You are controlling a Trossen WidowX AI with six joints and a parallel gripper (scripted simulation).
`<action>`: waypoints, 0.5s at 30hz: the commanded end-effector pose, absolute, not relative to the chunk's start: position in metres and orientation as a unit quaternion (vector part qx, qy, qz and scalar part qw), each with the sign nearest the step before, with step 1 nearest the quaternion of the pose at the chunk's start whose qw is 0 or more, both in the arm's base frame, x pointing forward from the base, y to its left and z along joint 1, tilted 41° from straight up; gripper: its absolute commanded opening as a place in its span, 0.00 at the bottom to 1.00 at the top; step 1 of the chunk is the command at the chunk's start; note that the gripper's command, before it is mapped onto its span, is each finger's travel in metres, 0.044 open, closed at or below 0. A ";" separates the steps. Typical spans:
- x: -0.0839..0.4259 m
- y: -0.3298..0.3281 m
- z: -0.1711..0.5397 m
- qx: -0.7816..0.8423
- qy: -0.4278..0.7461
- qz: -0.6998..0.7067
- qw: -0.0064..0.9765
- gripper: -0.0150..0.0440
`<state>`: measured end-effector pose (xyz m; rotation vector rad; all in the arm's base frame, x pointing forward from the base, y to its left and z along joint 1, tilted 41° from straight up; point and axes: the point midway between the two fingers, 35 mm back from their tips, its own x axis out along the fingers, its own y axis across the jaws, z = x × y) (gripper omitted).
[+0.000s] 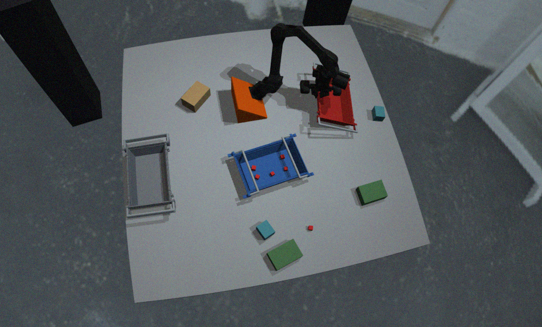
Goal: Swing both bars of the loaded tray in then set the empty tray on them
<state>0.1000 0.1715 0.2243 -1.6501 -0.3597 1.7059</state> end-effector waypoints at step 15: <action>0.092 0.145 0.252 -0.641 -0.134 0.662 0.365 0.25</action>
